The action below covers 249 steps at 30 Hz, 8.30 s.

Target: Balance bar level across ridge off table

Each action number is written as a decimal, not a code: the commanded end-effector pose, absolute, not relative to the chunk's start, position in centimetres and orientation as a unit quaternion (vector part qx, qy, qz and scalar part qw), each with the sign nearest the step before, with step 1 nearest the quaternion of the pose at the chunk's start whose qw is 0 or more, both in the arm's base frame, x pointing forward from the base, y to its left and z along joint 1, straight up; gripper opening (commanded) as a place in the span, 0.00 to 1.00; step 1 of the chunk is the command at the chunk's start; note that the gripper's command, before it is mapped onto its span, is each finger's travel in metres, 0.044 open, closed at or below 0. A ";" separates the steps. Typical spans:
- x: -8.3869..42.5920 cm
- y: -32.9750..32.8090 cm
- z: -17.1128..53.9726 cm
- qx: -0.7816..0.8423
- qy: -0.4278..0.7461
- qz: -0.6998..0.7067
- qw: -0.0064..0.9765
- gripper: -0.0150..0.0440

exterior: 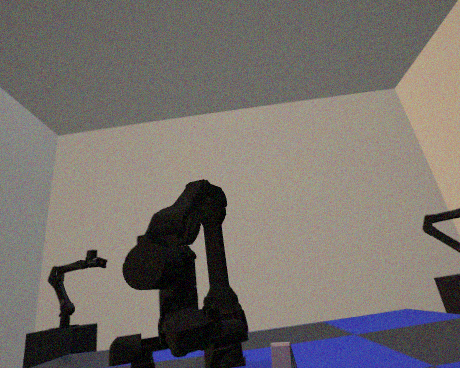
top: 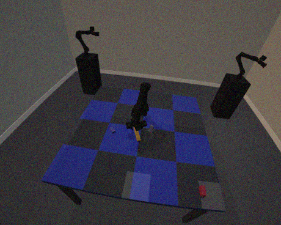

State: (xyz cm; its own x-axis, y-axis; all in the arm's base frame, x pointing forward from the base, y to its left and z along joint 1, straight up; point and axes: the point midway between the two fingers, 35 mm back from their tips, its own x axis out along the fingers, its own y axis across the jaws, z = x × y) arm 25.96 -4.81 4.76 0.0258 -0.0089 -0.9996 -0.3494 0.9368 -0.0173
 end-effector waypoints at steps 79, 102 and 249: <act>24.4 0.9 16.4 -0.026 0.697 0.026 0.716 0.25; 20.4 8.8 16.4 0.134 0.688 -0.124 0.702 0.25; 19.6 11.0 11.2 0.167 0.682 -0.155 0.695 0.25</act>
State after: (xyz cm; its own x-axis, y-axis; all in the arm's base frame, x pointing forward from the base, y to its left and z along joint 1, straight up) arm 19.62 10.98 11.30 0.0214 0.0094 -0.9997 0.4382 0.8987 0.0178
